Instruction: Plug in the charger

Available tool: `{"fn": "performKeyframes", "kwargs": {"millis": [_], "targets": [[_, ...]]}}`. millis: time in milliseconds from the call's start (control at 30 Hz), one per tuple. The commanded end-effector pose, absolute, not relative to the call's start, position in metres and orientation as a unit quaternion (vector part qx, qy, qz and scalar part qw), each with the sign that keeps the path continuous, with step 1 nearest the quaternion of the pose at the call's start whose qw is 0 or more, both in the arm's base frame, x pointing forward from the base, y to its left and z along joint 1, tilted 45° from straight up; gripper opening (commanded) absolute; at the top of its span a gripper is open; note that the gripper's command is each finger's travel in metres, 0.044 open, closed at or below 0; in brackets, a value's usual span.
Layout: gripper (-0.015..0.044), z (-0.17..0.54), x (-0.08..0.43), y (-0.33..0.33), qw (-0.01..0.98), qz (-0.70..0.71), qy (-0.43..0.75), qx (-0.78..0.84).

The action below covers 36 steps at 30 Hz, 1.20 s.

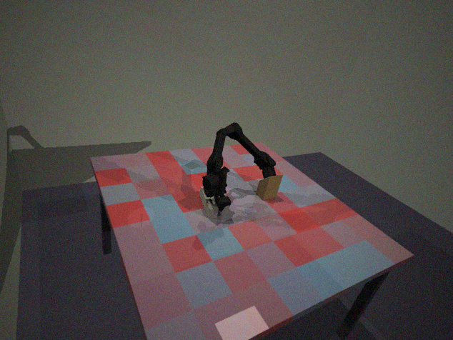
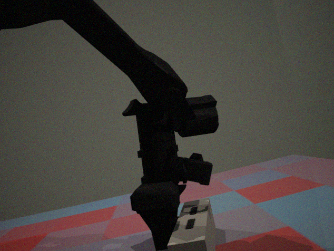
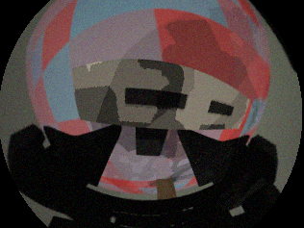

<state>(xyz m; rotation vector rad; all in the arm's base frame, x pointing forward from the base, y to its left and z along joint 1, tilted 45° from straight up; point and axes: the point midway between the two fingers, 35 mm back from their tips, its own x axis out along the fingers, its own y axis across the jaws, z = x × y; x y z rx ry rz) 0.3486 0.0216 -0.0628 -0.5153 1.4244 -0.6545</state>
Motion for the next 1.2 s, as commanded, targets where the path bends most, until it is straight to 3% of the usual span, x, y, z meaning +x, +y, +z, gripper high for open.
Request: {"fn": "performKeyframes", "kwargs": {"millis": [0, 1167], "targets": [[0.044, -0.063, 0.348, 0.022, 0.679, -0.292, 0.633, -0.229], [0.044, -0.065, 0.338, 0.022, 0.687, -0.294, 0.625, -0.226]]}}
